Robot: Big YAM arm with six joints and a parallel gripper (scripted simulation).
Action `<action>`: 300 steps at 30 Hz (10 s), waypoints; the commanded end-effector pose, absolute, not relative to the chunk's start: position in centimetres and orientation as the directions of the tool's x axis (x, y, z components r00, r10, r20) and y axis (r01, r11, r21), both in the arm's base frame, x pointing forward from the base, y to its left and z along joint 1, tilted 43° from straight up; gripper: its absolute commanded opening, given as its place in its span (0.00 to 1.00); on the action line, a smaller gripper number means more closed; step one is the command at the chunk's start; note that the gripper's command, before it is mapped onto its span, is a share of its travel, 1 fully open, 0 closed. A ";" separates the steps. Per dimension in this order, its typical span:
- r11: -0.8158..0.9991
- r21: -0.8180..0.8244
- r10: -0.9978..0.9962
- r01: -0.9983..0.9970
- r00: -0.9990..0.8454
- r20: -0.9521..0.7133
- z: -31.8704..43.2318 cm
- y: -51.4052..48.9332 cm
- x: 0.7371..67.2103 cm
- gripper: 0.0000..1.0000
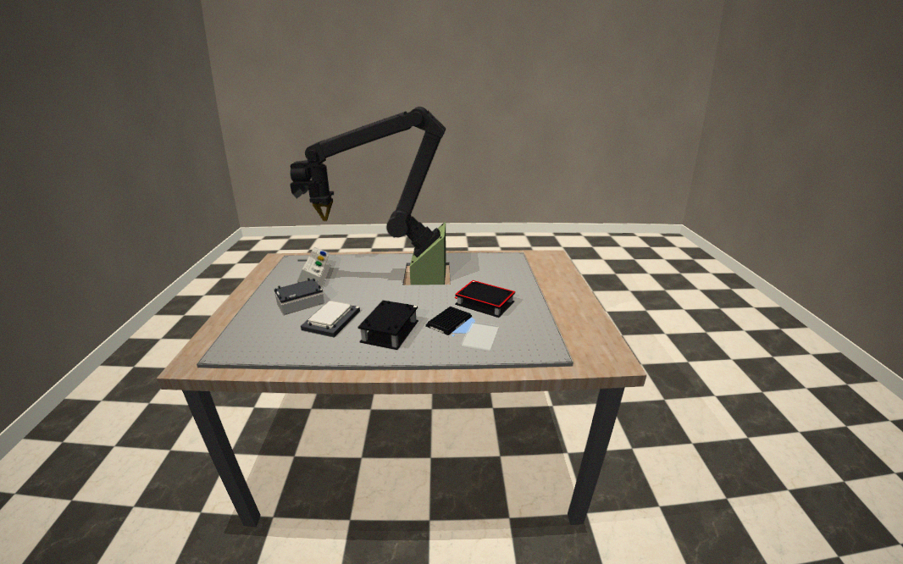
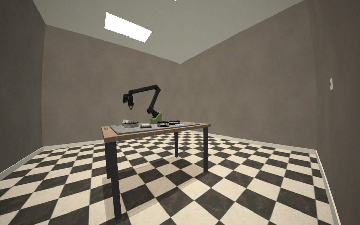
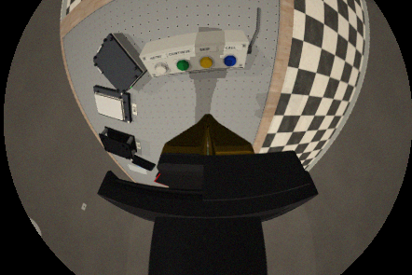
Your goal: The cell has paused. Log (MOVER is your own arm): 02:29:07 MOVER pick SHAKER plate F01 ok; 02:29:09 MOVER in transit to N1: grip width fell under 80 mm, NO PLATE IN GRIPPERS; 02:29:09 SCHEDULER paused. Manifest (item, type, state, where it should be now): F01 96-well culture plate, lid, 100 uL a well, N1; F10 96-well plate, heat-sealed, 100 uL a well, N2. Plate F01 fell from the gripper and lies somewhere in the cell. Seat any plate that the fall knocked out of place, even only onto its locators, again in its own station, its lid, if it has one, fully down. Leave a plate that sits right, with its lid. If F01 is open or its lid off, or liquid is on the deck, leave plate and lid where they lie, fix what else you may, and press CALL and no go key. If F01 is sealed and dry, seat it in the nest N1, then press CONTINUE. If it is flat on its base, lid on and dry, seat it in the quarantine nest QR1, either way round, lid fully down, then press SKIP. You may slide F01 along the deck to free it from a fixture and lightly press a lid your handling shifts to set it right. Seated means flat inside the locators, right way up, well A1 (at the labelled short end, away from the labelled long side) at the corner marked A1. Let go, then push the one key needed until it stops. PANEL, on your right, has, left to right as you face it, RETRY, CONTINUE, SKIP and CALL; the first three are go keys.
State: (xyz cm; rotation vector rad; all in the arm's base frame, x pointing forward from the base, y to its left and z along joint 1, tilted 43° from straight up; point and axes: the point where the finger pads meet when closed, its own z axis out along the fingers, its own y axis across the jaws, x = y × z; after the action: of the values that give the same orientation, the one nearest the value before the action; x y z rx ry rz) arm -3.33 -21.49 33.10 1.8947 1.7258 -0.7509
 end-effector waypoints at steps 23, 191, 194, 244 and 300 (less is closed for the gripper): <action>-0.015 -0.099 0.733 0.995 -0.056 -0.678 33.5 -21.8 -7.2 0.00; -0.034 -0.081 0.729 0.996 -0.031 -0.684 25.3 -34.5 -9.4 0.00; -0.034 -0.081 0.729 0.996 -0.031 -0.684 25.3 -34.5 -9.4 0.00; -0.040 -0.113 0.694 0.993 -0.053 -0.718 32.0 -30.7 -9.4 0.00; -0.038 -0.117 0.703 0.992 -0.056 -0.709 35.9 -21.4 -7.2 0.00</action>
State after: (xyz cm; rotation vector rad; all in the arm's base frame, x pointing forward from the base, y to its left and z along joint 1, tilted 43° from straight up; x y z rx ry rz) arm -7.47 -22.82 33.33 1.8210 1.7924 -0.7981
